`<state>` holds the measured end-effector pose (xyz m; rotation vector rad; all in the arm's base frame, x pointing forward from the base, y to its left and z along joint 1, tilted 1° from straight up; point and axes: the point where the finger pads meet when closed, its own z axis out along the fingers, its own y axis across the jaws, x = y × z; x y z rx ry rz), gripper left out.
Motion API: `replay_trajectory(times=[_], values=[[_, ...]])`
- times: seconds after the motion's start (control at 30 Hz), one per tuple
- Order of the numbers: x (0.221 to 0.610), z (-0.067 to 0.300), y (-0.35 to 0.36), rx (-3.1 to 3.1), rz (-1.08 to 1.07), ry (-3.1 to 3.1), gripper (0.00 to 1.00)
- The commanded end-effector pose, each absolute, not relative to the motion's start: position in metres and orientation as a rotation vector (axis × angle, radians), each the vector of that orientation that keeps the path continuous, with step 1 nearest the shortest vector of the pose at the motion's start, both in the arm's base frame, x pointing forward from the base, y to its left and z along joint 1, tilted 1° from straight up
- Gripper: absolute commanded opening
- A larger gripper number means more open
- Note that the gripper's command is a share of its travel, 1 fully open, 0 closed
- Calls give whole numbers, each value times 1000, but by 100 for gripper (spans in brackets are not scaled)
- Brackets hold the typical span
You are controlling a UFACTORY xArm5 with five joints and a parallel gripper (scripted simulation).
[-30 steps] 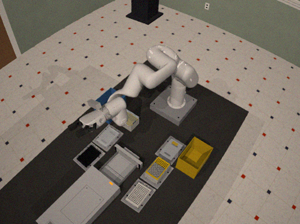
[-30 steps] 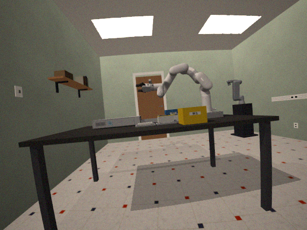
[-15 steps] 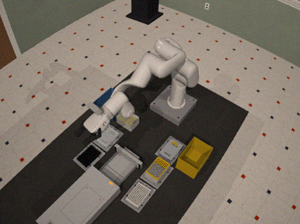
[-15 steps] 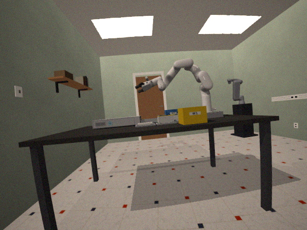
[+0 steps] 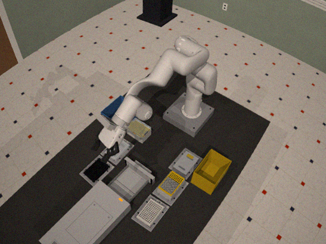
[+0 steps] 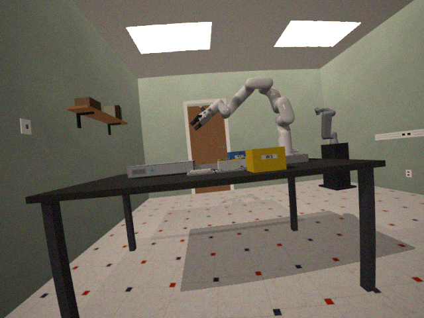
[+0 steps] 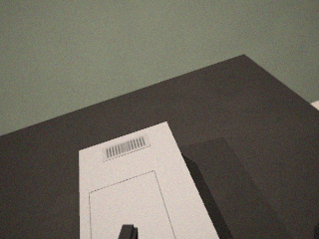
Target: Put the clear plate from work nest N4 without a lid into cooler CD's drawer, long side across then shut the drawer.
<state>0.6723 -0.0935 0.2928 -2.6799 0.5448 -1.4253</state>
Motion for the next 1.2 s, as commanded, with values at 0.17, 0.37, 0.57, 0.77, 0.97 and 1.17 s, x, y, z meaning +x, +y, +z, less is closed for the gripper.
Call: replay_trajectory(times=[0.17,0.37,0.57,0.77,0.97,1.17], values=[[649,284,-76,-2807,-1224,480,100],[627,276,-65,-2880,-1087,432,100],[617,272,-60,-2923,-998,399,100],[593,266,-50,-2965,-900,363,100],[576,262,-43,-3001,-805,326,100],[557,259,-36,-3033,-708,288,100]])
